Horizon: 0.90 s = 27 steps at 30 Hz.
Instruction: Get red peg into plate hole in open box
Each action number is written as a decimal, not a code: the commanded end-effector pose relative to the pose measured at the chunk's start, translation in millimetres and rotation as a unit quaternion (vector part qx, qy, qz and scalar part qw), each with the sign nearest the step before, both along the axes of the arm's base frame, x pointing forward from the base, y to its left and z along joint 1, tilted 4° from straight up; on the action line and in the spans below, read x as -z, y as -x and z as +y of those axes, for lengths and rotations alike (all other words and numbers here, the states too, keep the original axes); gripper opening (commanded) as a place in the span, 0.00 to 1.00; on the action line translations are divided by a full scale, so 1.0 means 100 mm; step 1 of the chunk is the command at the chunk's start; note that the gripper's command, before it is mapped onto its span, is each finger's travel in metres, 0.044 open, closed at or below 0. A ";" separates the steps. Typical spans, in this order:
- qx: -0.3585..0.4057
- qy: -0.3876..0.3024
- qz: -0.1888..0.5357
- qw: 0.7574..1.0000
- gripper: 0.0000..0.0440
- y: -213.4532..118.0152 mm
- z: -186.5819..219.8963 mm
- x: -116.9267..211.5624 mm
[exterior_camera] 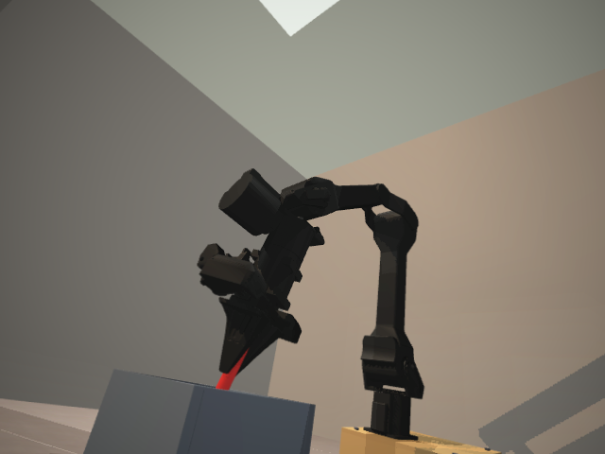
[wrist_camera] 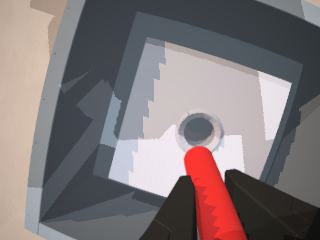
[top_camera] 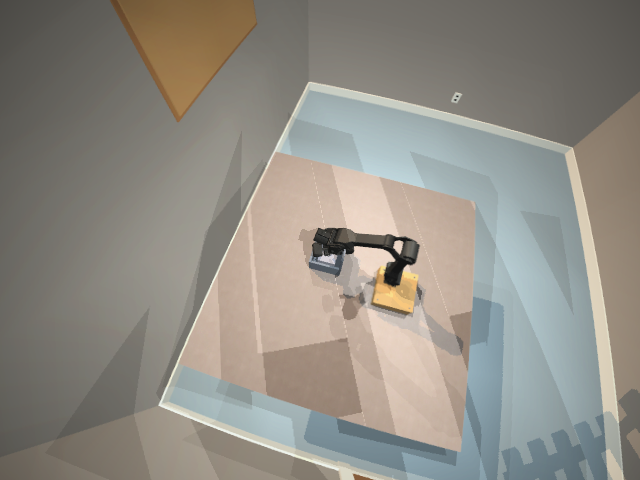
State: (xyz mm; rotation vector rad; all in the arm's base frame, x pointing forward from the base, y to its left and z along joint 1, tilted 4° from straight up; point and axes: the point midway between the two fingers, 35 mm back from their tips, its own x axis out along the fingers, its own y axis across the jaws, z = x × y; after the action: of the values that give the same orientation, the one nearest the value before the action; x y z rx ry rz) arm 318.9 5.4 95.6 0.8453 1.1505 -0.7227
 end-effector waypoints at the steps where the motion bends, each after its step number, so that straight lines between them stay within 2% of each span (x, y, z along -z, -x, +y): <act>1: -0.002 -0.004 0.008 1.000 0.04 -0.05 -0.02 0.08; 5: -0.004 -0.003 0.022 1.000 0.06 -0.07 -0.05 0.21; 11: -0.015 0.004 0.044 0.999 0.35 -0.10 -0.10 0.37; 14: -0.015 0.005 0.050 0.999 0.36 -0.14 -0.12 0.39; 16: -0.015 0.007 0.045 0.999 0.44 -0.20 -0.15 0.37; 27: -0.019 0.018 0.023 0.999 1.00 -0.54 -0.33 0.29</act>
State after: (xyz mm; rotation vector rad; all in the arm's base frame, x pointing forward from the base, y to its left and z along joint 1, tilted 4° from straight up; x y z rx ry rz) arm 357.1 -21.4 63.0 0.7762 1.2304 -0.7429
